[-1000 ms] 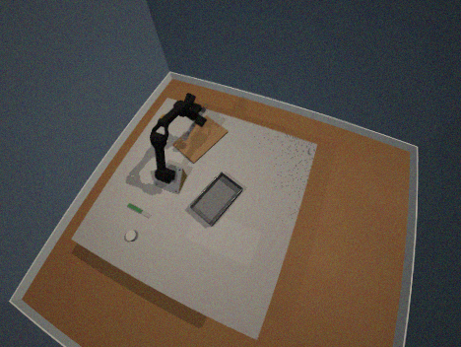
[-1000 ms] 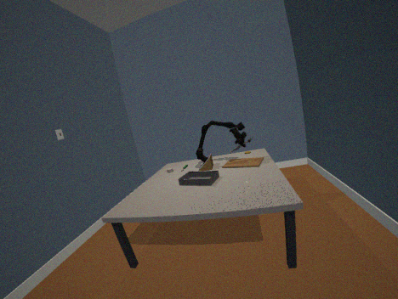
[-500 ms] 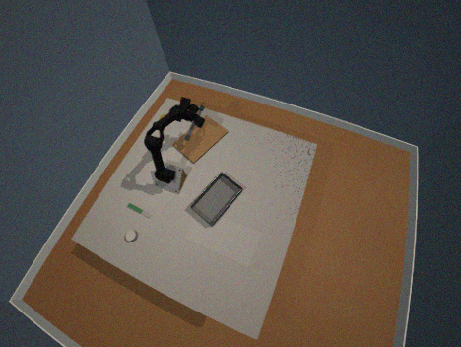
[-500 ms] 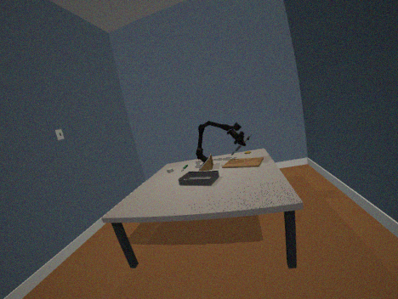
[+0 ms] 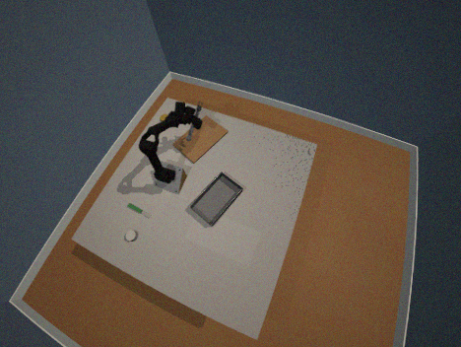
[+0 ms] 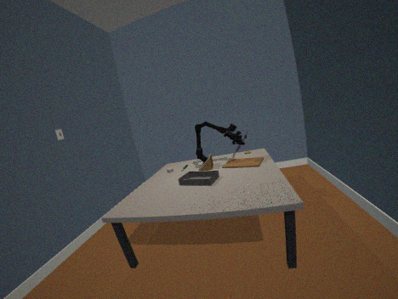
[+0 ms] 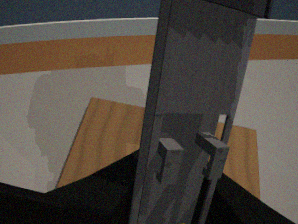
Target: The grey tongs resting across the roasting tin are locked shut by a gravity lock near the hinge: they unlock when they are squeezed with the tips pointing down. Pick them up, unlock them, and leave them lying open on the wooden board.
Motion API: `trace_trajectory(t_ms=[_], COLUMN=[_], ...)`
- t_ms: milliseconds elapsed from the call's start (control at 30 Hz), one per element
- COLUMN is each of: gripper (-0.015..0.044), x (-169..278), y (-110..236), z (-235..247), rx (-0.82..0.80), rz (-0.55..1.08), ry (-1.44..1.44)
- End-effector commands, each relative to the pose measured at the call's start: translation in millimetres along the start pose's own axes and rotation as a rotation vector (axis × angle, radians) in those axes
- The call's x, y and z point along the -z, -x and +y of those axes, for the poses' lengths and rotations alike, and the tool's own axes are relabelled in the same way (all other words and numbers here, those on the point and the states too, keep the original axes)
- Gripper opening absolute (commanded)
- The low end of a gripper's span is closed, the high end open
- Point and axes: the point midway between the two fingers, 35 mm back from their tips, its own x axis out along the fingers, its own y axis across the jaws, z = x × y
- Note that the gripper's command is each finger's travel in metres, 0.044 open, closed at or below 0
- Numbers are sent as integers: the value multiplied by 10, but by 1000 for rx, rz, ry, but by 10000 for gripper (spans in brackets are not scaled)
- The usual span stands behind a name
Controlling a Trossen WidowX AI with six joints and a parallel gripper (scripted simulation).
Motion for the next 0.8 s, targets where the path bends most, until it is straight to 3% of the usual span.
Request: trace_trajectory(t_ms=[0,767], gripper=[-150,-150], x=[-3,122], y=[61,469], z=[-14,-136], rx=[5,7], rz=[-52,-348], ry=[1,-35])
